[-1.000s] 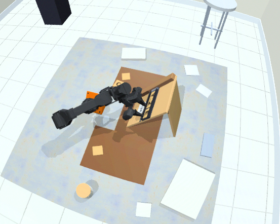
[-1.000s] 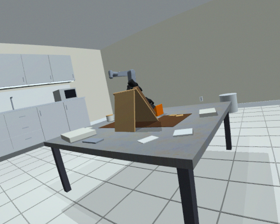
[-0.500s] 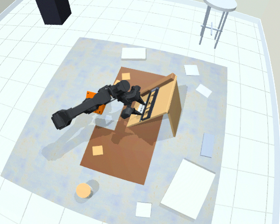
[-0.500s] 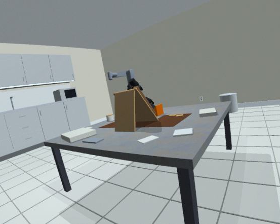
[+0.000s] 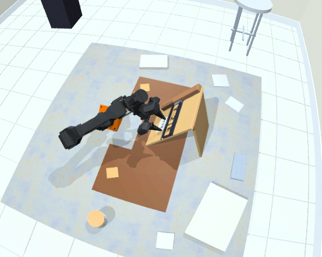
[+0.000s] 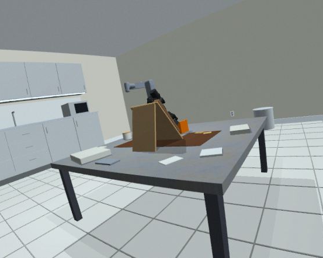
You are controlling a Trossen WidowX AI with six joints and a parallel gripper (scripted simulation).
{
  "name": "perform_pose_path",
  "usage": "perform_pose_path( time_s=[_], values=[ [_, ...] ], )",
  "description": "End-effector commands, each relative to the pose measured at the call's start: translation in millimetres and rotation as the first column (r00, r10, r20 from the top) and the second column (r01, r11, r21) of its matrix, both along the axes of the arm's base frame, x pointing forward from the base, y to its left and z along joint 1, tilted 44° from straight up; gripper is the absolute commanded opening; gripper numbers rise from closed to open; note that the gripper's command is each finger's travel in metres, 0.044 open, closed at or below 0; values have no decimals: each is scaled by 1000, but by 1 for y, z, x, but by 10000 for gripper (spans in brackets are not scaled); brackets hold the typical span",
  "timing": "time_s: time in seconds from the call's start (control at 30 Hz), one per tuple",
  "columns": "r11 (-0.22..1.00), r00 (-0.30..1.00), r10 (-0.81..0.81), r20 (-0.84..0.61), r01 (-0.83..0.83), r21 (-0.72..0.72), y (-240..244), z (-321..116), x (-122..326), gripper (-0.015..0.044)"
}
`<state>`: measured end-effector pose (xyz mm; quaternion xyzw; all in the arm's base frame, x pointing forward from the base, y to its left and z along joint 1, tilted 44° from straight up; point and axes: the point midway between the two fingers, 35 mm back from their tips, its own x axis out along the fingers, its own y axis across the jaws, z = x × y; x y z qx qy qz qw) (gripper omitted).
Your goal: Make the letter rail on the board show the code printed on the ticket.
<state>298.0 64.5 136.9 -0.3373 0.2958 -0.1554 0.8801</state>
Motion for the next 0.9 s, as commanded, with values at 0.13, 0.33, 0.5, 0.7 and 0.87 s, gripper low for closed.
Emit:
perform_pose_path(
  time_s=[0.13, 0.33, 0.5, 0.7, 0.87],
  values=[
    [1000, 1000, -5, 5, 5, 2, 1, 4, -4, 295],
    [1000, 1000, 0, -1, 0, 0, 2, 3, -5, 269],
    [1000, 1000, 0, -1, 0, 0, 2, 3, -5, 138],
    [1000, 1000, 0, -1, 0, 0, 2, 3, -5, 0],
    [1000, 1000, 0, -1, 0, 0, 2, 3, -5, 0]
  ],
)
